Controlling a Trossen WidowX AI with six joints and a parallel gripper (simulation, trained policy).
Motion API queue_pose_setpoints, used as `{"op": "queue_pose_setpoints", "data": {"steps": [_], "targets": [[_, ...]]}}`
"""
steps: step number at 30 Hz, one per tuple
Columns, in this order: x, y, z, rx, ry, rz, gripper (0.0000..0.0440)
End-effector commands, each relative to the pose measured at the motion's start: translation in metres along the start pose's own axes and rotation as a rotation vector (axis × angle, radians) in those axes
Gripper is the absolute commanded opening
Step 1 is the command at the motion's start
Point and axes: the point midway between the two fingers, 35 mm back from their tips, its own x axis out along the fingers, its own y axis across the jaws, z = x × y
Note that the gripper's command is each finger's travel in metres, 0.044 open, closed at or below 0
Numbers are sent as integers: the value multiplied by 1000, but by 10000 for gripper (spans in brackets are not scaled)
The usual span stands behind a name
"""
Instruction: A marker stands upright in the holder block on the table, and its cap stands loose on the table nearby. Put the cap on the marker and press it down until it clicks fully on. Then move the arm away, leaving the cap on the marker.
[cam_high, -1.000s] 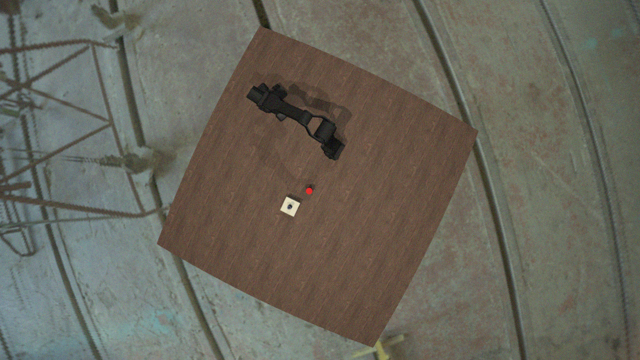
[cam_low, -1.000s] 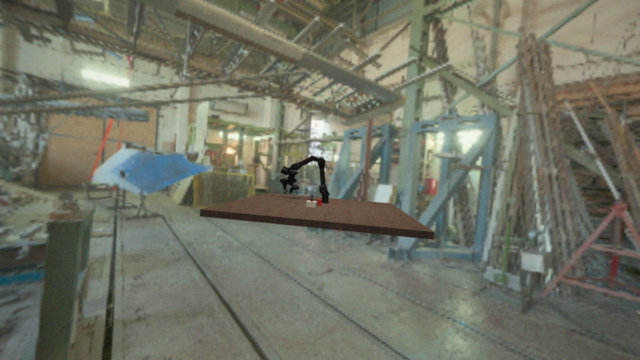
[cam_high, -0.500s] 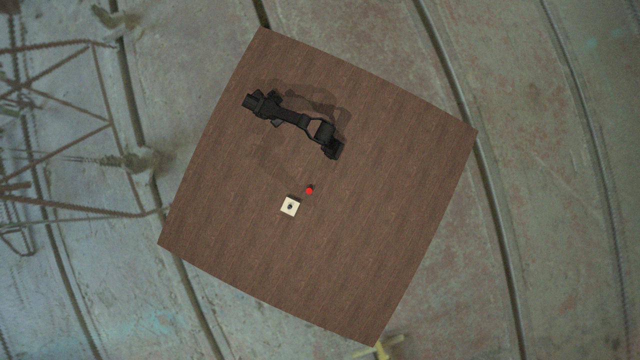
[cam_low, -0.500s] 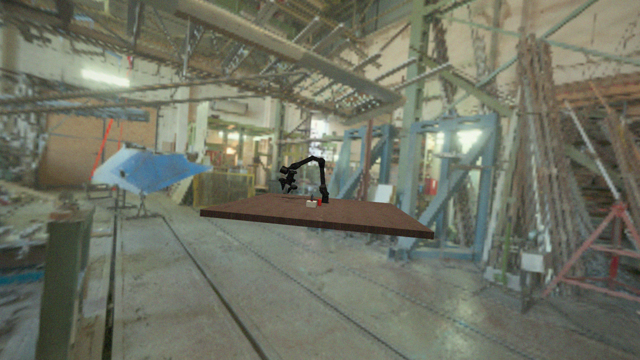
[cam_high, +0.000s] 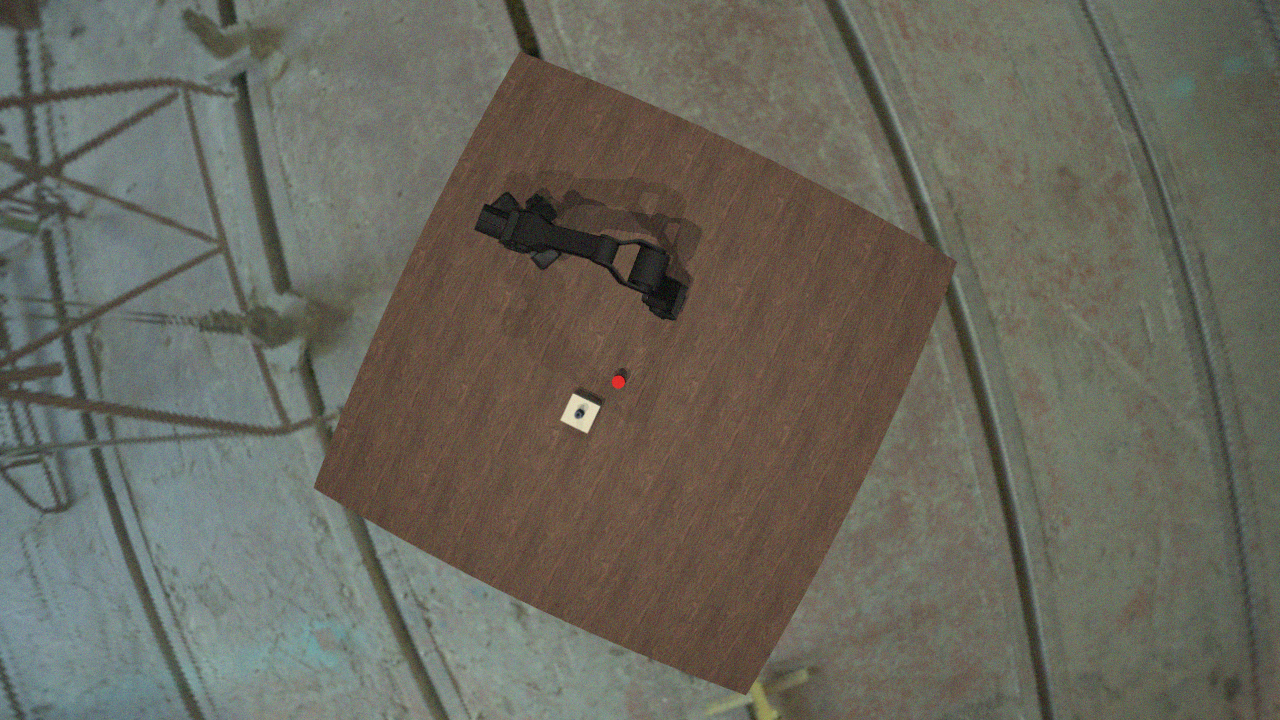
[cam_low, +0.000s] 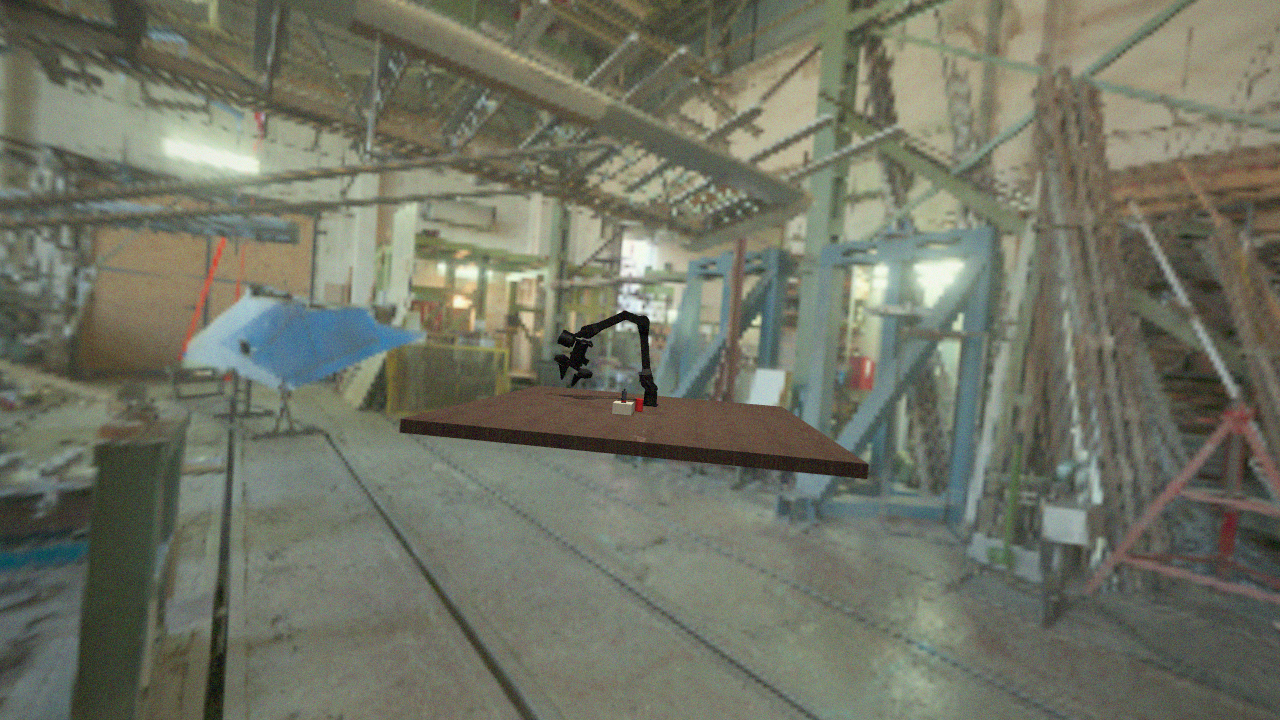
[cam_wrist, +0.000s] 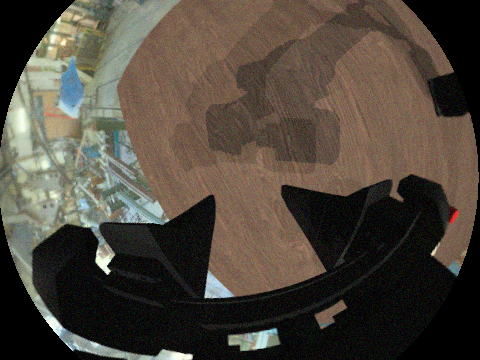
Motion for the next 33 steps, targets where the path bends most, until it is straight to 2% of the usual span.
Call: {"op": "queue_pose_setpoints", "data": {"steps": [1, 33], "targets": [[-4, -2, -10, 10, 22, 1, 305], [-37, -38, -97, 40, 166, -21, 310]]}}
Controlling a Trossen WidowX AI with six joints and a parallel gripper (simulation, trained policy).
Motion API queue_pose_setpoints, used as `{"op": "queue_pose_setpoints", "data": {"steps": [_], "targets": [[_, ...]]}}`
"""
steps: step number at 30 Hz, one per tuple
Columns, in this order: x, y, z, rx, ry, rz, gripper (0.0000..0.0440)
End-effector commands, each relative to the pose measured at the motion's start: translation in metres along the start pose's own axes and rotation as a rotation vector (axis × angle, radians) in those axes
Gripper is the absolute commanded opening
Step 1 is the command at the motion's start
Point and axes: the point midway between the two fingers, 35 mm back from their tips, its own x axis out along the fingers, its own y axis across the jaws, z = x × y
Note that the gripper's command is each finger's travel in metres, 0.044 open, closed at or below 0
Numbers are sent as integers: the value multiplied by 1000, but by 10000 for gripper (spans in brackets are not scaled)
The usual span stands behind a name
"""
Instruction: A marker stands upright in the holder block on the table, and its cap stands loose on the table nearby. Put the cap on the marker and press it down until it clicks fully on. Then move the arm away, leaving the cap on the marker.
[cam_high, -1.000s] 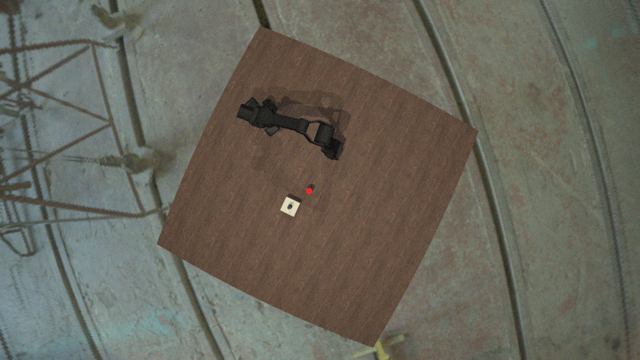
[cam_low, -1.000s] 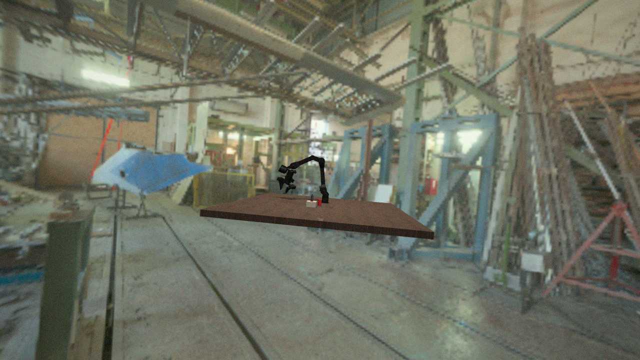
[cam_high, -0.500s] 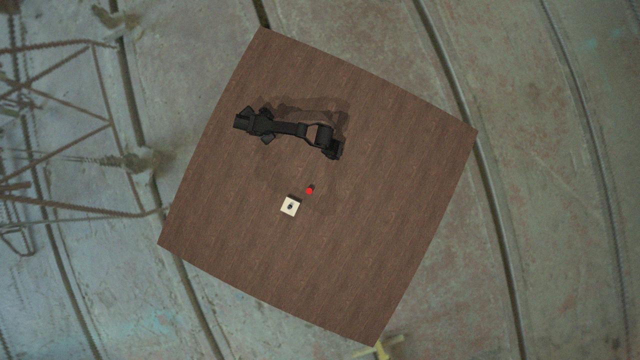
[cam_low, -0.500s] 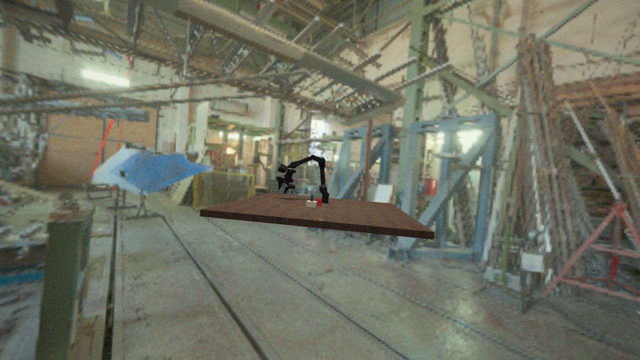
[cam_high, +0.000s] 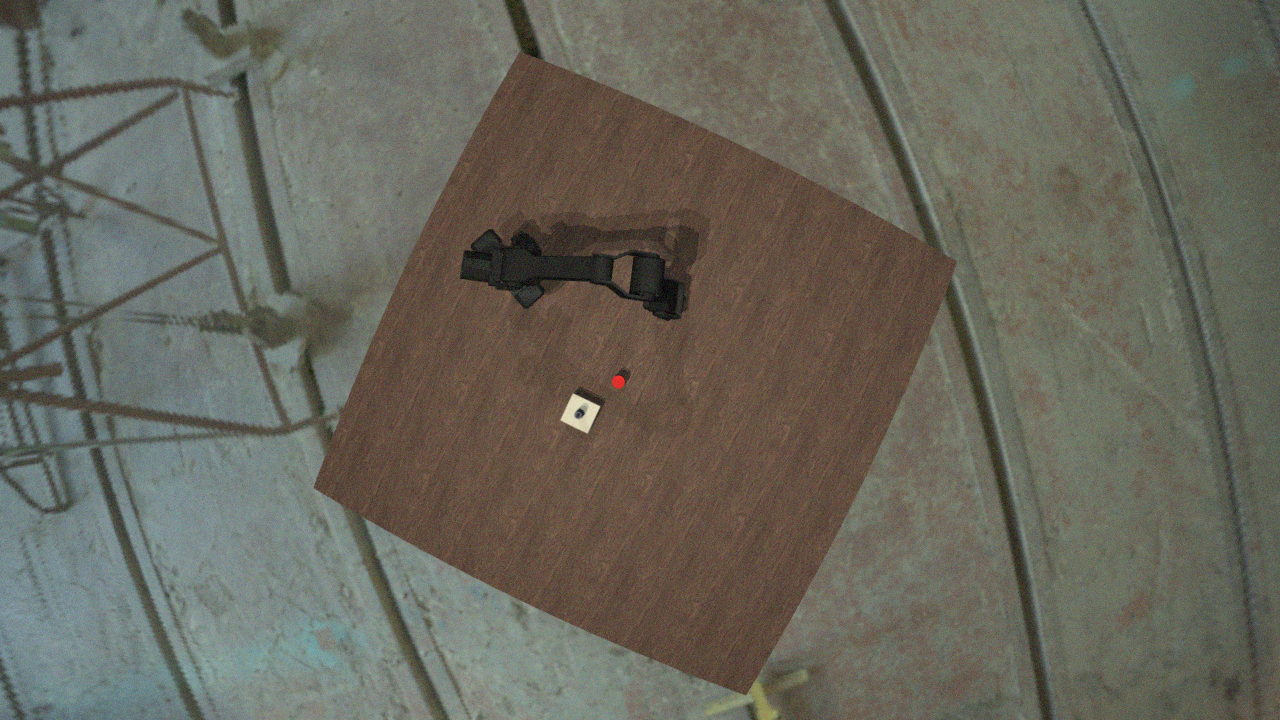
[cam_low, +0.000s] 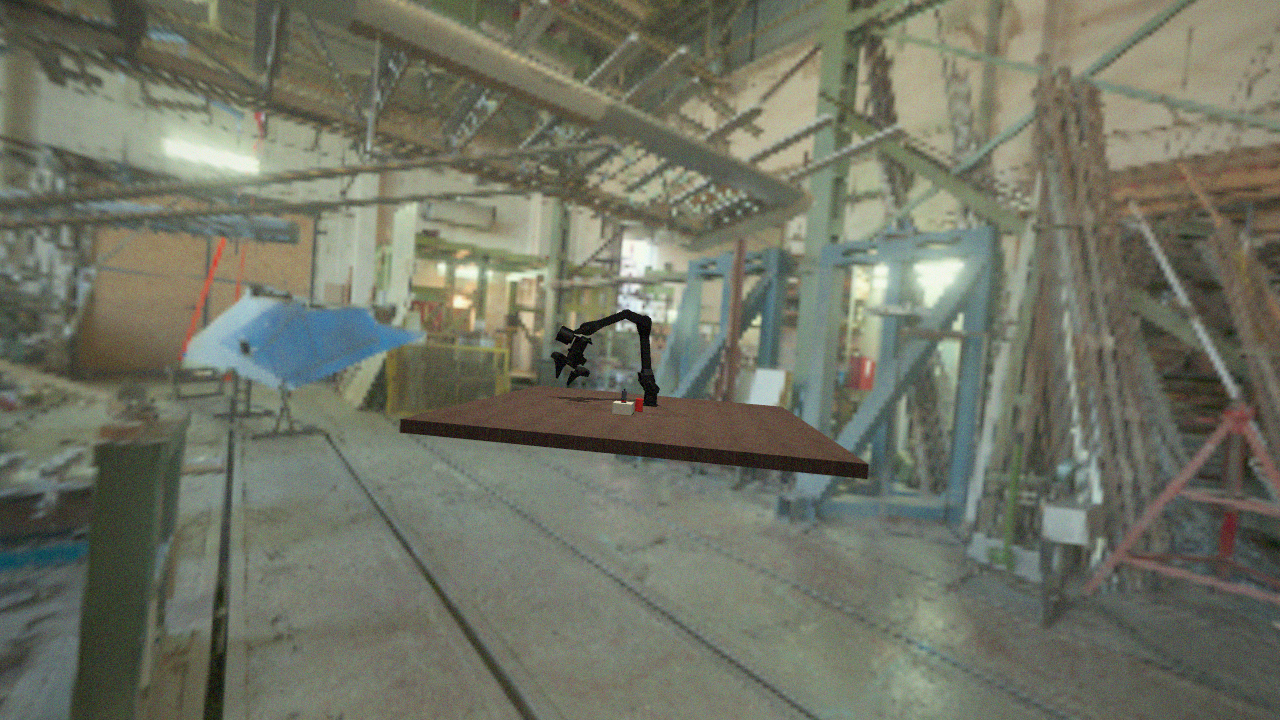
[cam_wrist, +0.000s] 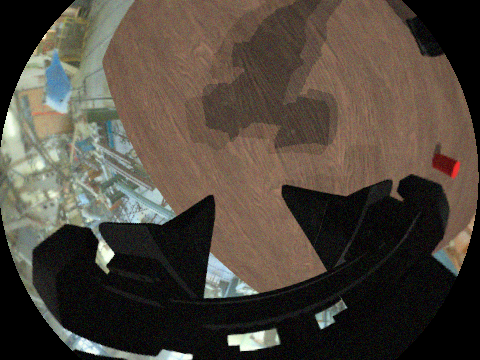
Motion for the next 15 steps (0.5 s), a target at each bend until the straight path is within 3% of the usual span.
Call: {"op": "queue_pose_setpoints", "data": {"steps": [1, 15], "targets": [[-4, -5, -11, 8, 21, -6, 310], [-17, -31, -48, 14, 75, -35, 312]]}}
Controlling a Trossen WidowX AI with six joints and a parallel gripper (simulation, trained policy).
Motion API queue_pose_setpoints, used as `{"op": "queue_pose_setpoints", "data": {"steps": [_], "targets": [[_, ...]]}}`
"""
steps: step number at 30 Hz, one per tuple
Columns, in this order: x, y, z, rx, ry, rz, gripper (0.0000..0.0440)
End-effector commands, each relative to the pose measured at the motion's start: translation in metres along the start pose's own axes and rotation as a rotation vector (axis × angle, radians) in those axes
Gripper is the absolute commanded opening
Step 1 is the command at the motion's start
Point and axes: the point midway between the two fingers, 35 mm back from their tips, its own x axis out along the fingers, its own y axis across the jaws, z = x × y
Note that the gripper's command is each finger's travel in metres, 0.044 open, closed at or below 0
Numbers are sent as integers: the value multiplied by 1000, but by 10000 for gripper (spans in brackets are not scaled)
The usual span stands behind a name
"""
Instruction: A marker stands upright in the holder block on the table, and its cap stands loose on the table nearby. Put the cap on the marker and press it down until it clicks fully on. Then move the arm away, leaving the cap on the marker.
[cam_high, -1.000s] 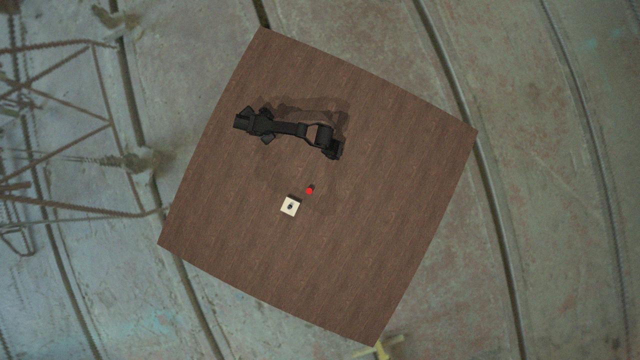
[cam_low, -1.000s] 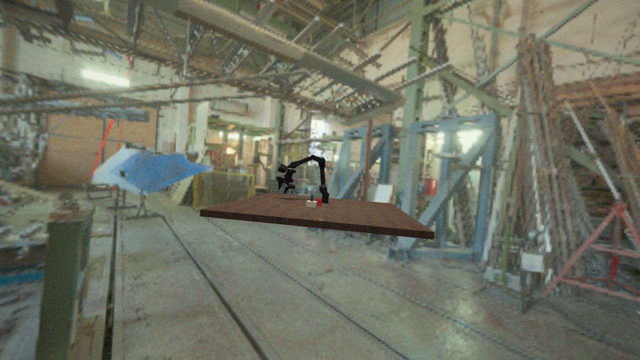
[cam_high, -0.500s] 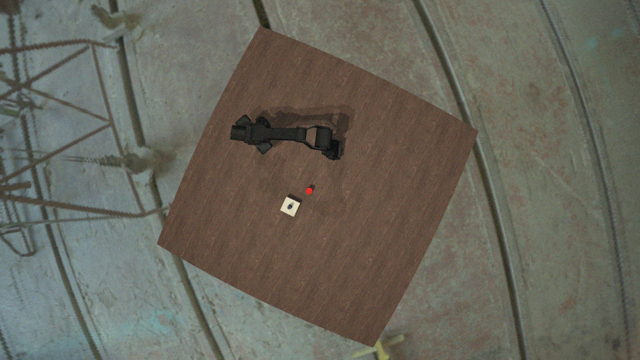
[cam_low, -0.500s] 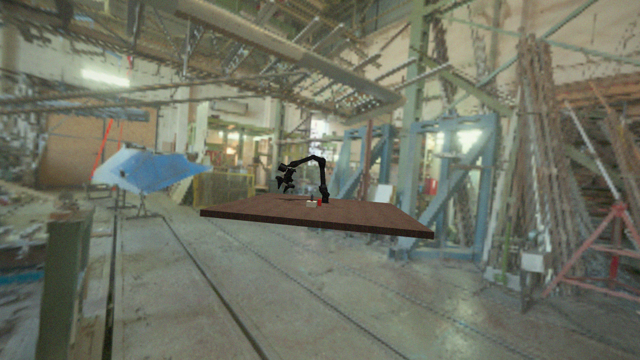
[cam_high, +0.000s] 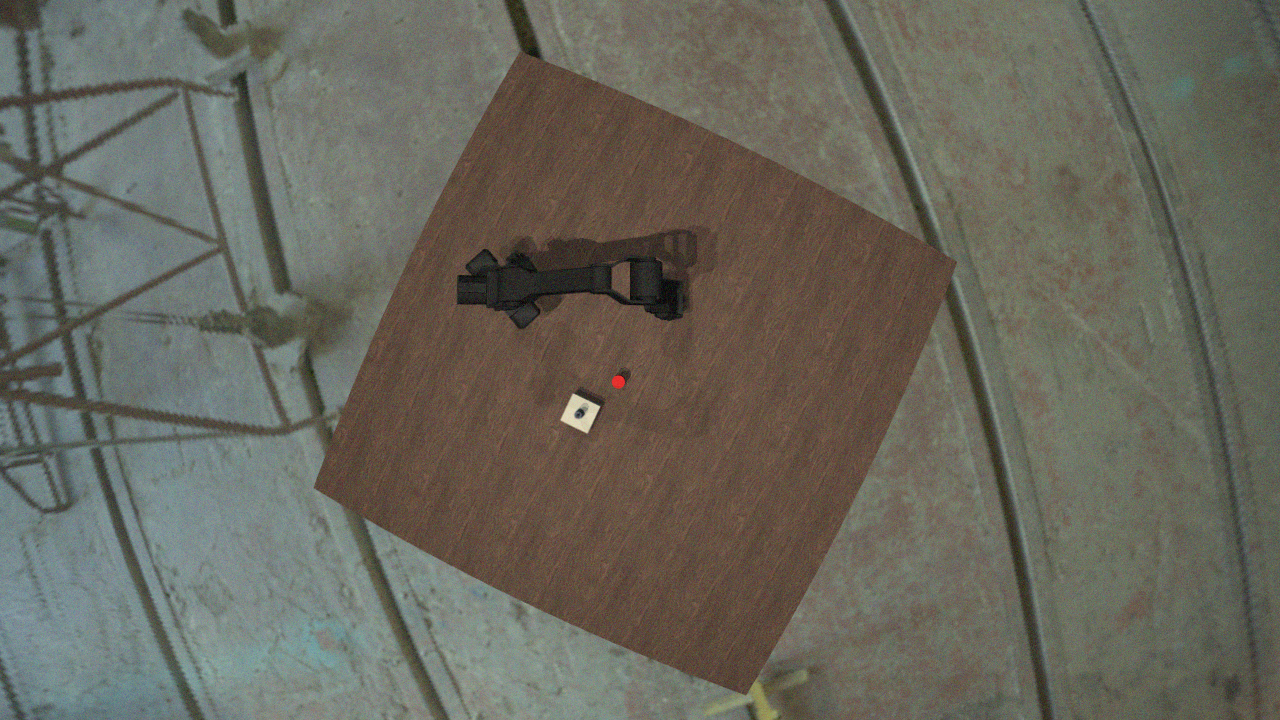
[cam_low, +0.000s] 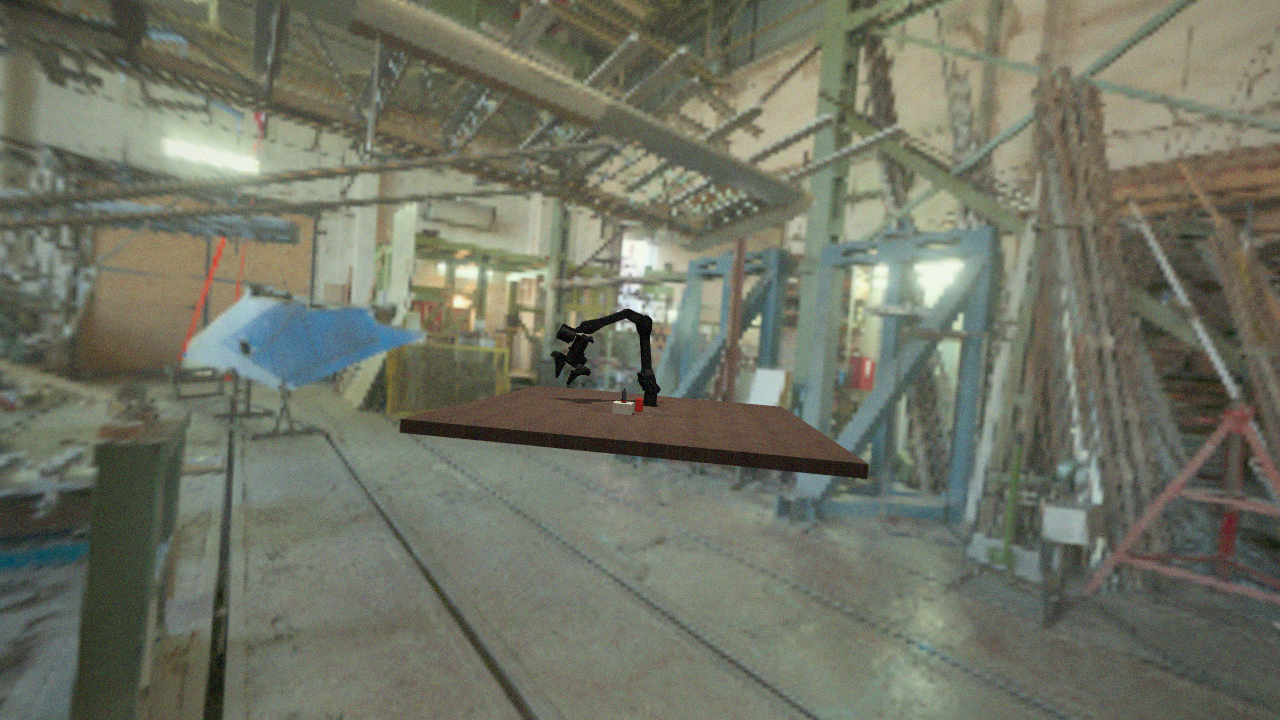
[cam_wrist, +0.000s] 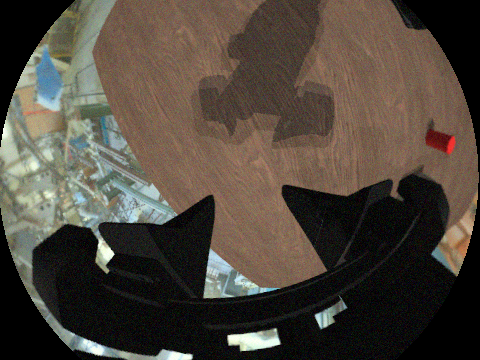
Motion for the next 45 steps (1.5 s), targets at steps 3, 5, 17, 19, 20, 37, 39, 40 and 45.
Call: {"op": "queue_pose_setpoints", "data": {"steps": [3, 5, 17, 19, 20, 37, 39, 40, 45], "targets": [[-5, -11, -16, 7, 26, -15, 313], [-7, -15, -21, 7, 32, -20, 313], [-19, -45, -47, 5, 65, -59, 314], [-21, -51, -50, 4, 69, -66, 314], [-22, -53, -52, 4, 71, -70, 314], [-41, -105, -76, -12, 92, -142, 314], [-44, -112, -78, -16, 93, -151, 314], [-45, -115, -79, -17, 93, -156, 315], [-51, -131, -83, -27, 94, -178, 316]]}}
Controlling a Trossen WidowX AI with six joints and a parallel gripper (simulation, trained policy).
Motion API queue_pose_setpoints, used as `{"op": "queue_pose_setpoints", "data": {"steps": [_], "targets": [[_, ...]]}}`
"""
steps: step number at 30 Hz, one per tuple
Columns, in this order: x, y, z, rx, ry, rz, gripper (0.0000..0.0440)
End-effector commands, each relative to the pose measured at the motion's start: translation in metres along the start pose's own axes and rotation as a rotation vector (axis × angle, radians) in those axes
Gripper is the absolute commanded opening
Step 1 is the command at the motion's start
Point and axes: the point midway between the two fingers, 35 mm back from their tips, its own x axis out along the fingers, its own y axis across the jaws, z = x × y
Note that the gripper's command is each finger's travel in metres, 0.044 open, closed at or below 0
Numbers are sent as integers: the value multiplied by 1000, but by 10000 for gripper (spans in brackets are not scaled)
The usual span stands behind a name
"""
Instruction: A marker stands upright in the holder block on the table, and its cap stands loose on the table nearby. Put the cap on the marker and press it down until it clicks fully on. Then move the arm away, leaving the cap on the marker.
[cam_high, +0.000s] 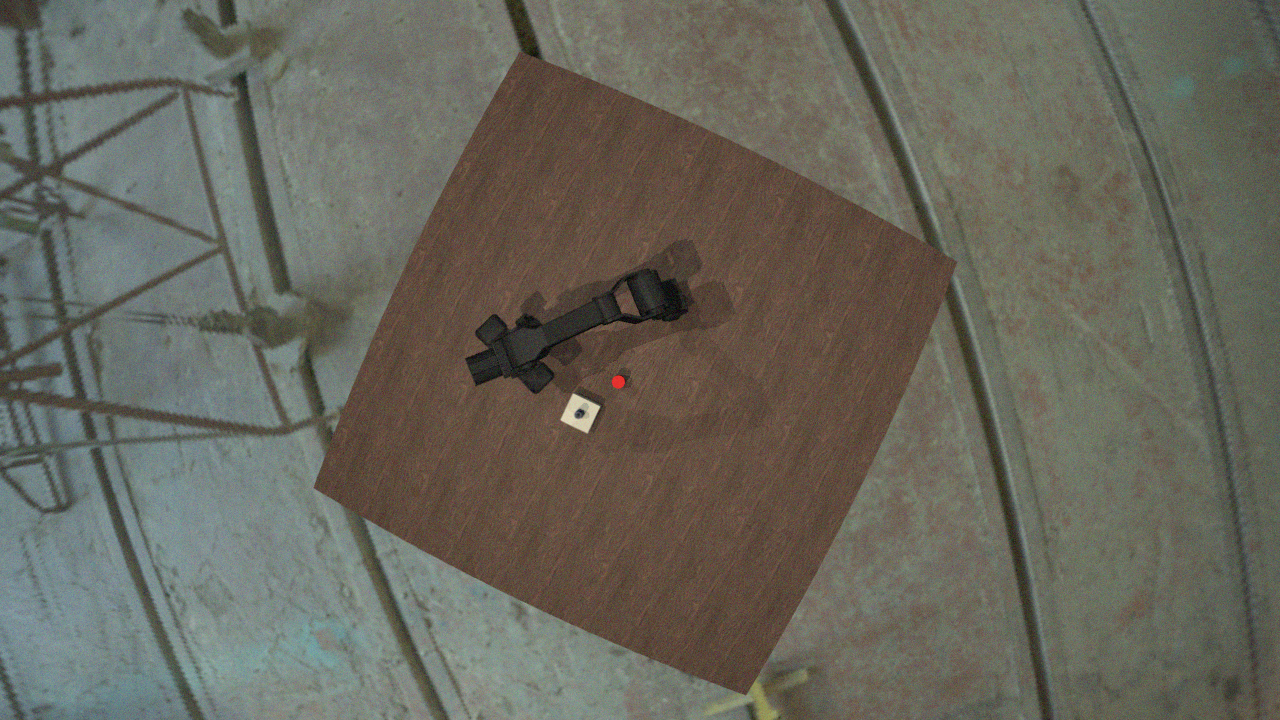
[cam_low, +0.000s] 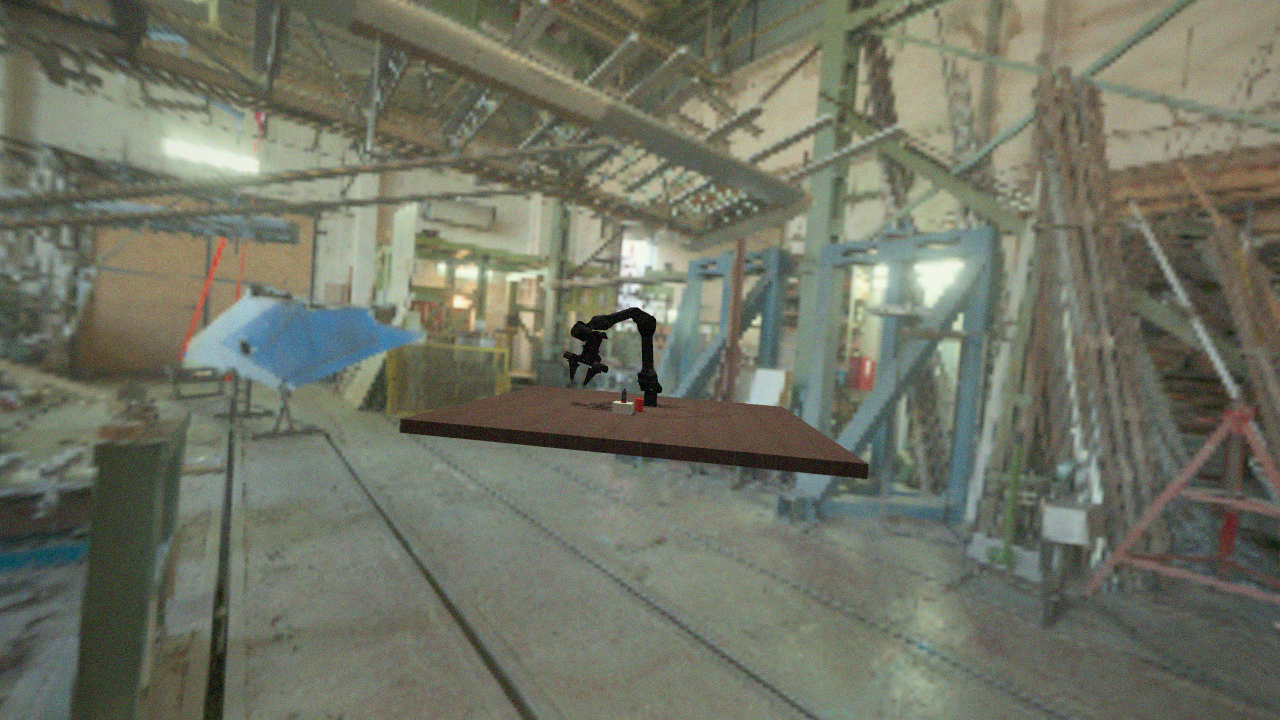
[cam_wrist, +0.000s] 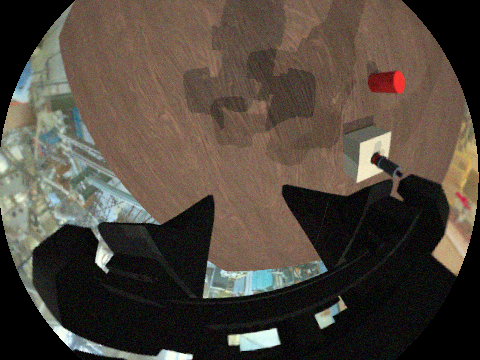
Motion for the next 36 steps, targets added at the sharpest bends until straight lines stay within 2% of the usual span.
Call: {"op": "queue_pose_setpoints", "data": {"steps": [1, 36], "targets": [[-3, -12, -4, -1, 4, -20, 316], [-30, -123, -9, -71, -45, -182, 326]]}}
